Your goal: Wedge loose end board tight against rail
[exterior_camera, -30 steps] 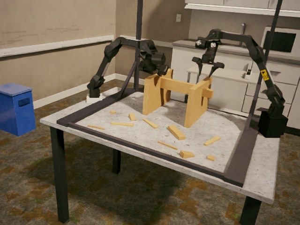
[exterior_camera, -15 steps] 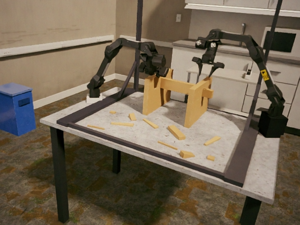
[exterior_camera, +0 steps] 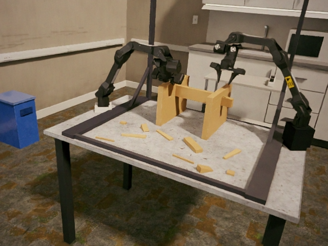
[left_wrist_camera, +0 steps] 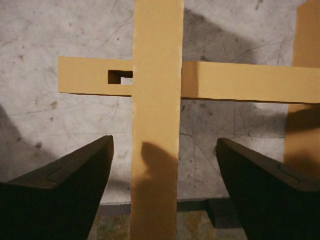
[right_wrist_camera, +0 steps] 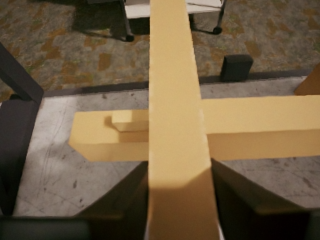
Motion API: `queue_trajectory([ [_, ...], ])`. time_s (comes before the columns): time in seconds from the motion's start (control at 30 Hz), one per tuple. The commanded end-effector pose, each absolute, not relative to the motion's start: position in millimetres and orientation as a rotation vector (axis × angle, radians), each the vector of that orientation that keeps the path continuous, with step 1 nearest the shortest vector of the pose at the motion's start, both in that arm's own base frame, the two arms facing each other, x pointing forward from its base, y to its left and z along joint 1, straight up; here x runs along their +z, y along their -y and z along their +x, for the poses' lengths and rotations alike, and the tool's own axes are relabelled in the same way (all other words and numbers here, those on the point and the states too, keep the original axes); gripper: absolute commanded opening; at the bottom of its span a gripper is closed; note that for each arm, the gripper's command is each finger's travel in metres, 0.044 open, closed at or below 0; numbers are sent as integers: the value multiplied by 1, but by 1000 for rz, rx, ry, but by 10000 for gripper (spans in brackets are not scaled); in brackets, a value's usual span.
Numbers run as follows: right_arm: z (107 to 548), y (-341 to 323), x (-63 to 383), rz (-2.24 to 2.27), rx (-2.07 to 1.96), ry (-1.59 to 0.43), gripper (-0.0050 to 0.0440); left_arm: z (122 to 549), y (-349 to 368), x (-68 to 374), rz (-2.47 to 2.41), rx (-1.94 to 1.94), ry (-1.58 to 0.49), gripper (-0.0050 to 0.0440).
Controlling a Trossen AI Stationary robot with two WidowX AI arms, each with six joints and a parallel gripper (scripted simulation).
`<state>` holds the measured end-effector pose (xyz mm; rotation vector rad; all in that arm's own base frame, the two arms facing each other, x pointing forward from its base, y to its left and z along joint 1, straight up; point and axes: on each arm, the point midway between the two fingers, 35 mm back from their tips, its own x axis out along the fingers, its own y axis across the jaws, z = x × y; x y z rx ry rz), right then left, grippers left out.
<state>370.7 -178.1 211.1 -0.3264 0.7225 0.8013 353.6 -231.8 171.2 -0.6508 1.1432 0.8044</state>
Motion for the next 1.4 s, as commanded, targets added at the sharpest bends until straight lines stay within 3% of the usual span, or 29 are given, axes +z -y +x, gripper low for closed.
queue_trajectory([
  [0.0, 370, 178, 217, -347, 794, -713, -4, 352, 230, 178, -667, 787, -1134, 276],
  [0.37, 370, 178, 217, -347, 794, -713, -50, 352, 229, 167, -662, 794, -1140, 276],
  [1.27, 370, 178, 217, -347, 794, -713, -50, 353, 229, 131, -621, 828, -1164, 276],
  [1.3, 370, 178, 217, -347, 794, -713, -50, 353, 229, 131, -621, 828, -1164, 0],
  [1.37, 370, 178, 217, -347, 794, -713, -50, 353, 229, 132, -622, 828, -1163, 0],
])
